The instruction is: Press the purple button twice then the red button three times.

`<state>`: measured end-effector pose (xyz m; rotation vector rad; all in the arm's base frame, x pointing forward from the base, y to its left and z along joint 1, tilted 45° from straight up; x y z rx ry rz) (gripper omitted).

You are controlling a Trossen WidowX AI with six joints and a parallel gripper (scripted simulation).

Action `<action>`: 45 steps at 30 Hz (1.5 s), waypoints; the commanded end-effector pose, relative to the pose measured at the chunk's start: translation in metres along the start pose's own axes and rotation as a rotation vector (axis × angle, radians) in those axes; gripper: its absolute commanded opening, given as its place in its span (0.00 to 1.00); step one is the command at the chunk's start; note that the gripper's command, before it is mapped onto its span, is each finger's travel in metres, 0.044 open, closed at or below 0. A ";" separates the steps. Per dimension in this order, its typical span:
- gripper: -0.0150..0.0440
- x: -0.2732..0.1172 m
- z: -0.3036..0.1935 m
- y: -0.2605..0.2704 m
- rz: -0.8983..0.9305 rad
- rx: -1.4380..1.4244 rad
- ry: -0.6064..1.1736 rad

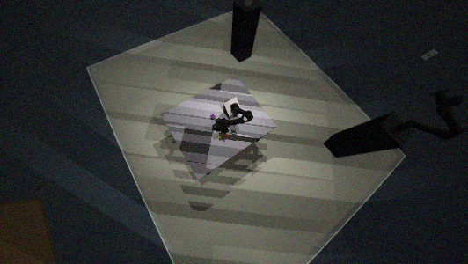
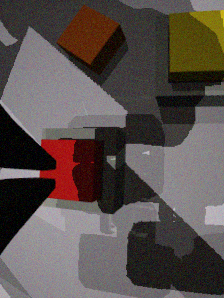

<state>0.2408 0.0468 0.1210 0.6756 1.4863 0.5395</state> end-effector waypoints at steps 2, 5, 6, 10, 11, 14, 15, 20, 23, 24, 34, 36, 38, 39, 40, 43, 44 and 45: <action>0.29 0.008 0.000 0.000 0.004 0.004 0.001; 0.29 0.013 0.000 0.000 0.005 0.004 0.001; 0.29 0.014 0.000 0.000 0.005 0.004 0.001; 0.29 0.020 -0.001 0.000 0.005 0.004 0.002; 0.29 0.022 -0.001 0.000 0.006 0.004 0.002; 0.29 0.026 -0.001 0.000 0.006 0.004 0.002; 0.29 0.027 -0.001 0.000 0.006 0.004 0.002; 0.29 0.028 -0.001 0.000 0.006 0.004 0.002; 0.29 0.028 -0.001 0.000 0.006 0.004 0.002; 0.29 0.028 -0.001 0.000 0.006 0.004 0.002; 0.29 0.028 -0.001 0.000 0.006 0.004 0.002; 0.29 0.028 -0.001 0.000 0.006 0.004 0.002; 0.29 0.028 -0.001 0.000 0.006 0.004 0.002; 0.29 0.024 0.001 0.003 0.012 -0.009 -0.006; 0.29 0.019 0.001 0.002 0.010 -0.006 -0.005; 0.29 -0.004 -0.001 0.000 0.005 0.003 0.001; 0.29 -0.006 -0.001 0.000 0.005 0.004 0.001; 0.29 -0.006 -0.001 0.000 0.005 0.004 0.001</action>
Point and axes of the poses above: the point midway between the two fingers, 35 mm back from their tips, its own x axis out along the fingers, its own y axis across the jaws, z = x × y, the point moved 10 cm from there along -x, back along the fingers, and after that the axes turned 4 degrees about x, right-handed, at the moved point
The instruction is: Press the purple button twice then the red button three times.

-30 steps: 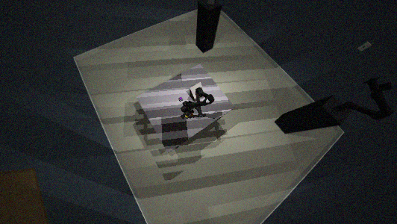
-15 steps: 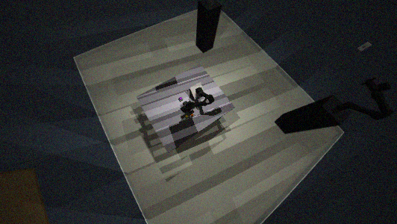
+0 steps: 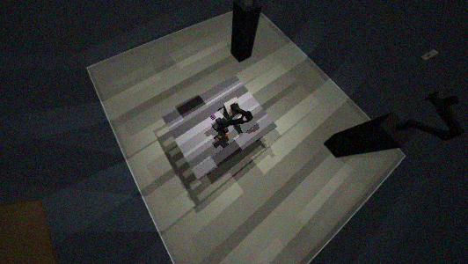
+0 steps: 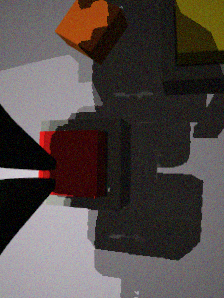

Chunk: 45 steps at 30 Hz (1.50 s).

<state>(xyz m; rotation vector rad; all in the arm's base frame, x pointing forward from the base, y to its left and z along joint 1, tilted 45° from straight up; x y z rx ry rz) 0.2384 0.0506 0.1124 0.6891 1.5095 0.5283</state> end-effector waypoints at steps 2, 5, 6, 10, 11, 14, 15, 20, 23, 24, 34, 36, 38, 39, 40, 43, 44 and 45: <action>0.29 -0.015 0.001 0.004 0.007 -0.019 -0.014; 0.29 -0.015 0.001 0.004 0.007 -0.019 -0.014; 0.29 -0.014 0.001 0.004 0.007 -0.019 -0.014; 0.29 -0.009 0.002 0.004 0.006 -0.019 -0.014; 0.29 -0.007 0.002 0.004 0.006 -0.019 -0.014; 0.29 -0.003 0.002 0.004 0.006 -0.019 -0.014; 0.29 -0.001 0.002 0.004 0.006 -0.019 -0.014; 0.29 0.007 0.002 0.004 0.007 -0.019 -0.014; 0.29 0.012 0.002 0.004 0.007 -0.018 -0.014; 0.29 0.013 0.002 0.004 0.007 -0.018 -0.014; 0.29 0.019 0.002 0.004 0.008 -0.018 -0.014; 0.29 0.019 0.002 0.004 0.008 -0.018 -0.014; 0.29 0.019 0.002 0.004 0.008 -0.018 -0.014; 0.29 0.019 0.002 0.004 0.008 -0.018 -0.014; 0.29 0.019 0.002 0.004 0.008 -0.018 -0.014; 0.29 0.019 0.002 0.004 0.008 -0.018 -0.014; 0.29 0.019 0.002 0.004 0.008 -0.018 -0.014; 0.29 0.019 0.002 0.004 0.008 -0.018 -0.014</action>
Point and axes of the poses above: the point midway between the two fingers, 35 mm back from their tips, its own x axis out along the fingers, its own y axis across the jaws, z = x × y, the point moved 10 cm from there along -x, back along the fingers, and after that the axes turned 4 degrees about x, right-handed, at the moved point
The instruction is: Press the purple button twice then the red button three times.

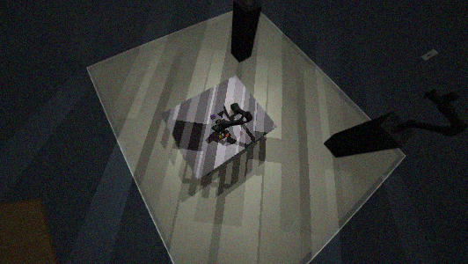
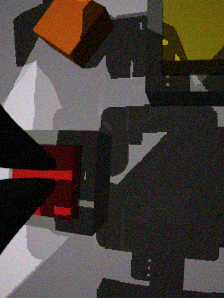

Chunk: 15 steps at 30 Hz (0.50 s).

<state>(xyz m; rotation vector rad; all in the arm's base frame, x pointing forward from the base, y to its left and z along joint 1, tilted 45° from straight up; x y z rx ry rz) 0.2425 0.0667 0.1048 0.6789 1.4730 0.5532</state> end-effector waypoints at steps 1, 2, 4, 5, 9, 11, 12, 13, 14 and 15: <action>0.29 0.002 -0.002 -0.002 -0.006 0.014 0.009; 0.29 0.002 -0.002 -0.002 -0.006 0.014 0.009; 0.29 0.002 -0.002 -0.002 -0.006 0.014 0.009; 0.29 0.002 -0.002 -0.002 -0.006 0.014 0.009; 0.29 -0.016 0.000 -0.001 -0.005 0.007 0.004; 0.29 -0.030 -0.001 -0.002 -0.007 0.013 0.008; 0.29 -0.032 -0.001 -0.002 -0.008 0.014 0.008; 0.29 -0.032 -0.001 -0.002 -0.008 0.014 0.008; 0.29 -0.032 -0.001 -0.002 -0.008 0.014 0.008; 0.29 -0.032 -0.001 -0.002 -0.008 0.014 0.008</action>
Point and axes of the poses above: the point midway between the two fingers, 35 mm back from their tips, its own x axis out along the fingers, its own y axis across the jaws, z = x × y, the point moved 10 cm from there along -x, back along the fingers, and after that the axes turned 4 degrees about x, right-handed, at the moved point
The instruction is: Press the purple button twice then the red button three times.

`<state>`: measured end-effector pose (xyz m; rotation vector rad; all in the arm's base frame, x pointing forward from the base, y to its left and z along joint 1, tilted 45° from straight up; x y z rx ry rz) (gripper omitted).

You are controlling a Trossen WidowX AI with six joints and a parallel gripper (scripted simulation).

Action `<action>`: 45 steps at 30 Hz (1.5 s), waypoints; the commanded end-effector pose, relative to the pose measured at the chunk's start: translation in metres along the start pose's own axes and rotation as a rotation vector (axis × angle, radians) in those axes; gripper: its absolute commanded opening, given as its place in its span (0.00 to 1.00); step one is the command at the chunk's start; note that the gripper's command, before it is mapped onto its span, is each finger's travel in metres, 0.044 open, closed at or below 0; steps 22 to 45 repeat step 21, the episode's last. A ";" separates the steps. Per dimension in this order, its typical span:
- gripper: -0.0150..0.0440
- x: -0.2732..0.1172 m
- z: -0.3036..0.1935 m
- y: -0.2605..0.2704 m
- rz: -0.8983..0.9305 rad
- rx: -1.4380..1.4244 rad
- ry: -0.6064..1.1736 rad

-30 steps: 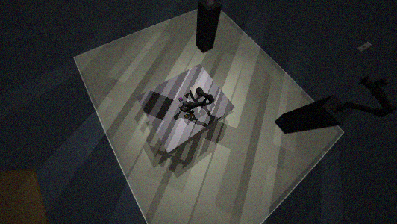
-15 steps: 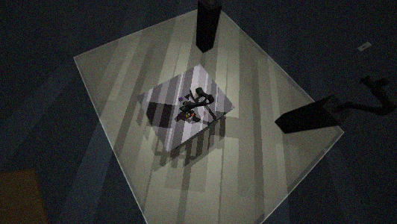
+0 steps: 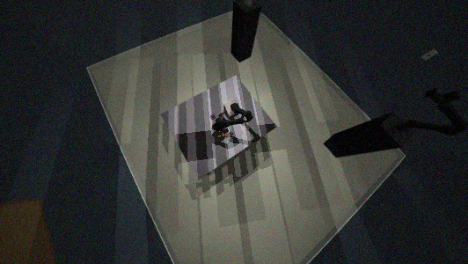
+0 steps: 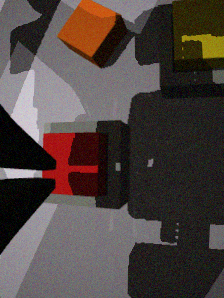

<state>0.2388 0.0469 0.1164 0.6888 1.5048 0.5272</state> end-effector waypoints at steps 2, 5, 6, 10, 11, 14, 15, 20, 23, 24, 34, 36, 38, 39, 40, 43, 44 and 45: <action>0.29 -0.009 0.001 0.004 0.007 -0.017 -0.009; 0.42 -0.024 0.004 0.022 0.007 -0.018 -0.010; 0.47 -0.034 0.005 0.036 0.007 -0.018 -0.010; 0.64 -0.070 -0.002 0.079 0.008 -0.018 -0.010; 0.69 -0.072 -0.003 0.081 0.008 -0.018 -0.010; 0.82 -0.072 -0.003 0.081 0.008 -0.018 -0.010; 0.87 -0.072 -0.003 0.081 0.008 -0.018 -0.010; 0.93 -0.072 -0.003 0.081 0.008 -0.018 -0.010; 0.93 -0.072 -0.003 0.081 0.008 -0.018 -0.010; 0.93 -0.072 -0.003 0.081 0.008 -0.018 -0.010; 0.93 -0.072 -0.003 0.081 0.008 -0.018 -0.010; 0.93 -0.072 -0.003 0.081 0.008 -0.018 -0.010; 0.93 -0.072 -0.003 0.081 0.008 -0.018 -0.010; 0.93 -0.072 -0.003 0.081 0.008 -0.018 -0.010; 0.93 -0.072 -0.003 0.081 0.008 -0.018 -0.010; 0.93 -0.072 -0.003 0.081 0.008 -0.018 -0.010; 0.93 -0.072 -0.003 0.081 0.008 -0.018 -0.010; 0.93 -0.072 -0.003 0.081 0.008 -0.018 -0.010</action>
Point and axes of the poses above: the point midway between the two fingers, 35 mm back from their tips, its own x axis out along the fingers, its own y axis across the jaws, z = x × y, the point moved 10 cm from there along -x, back along the fingers, and after that the axes turned 4 degrees about x, right-handed, at the moved point
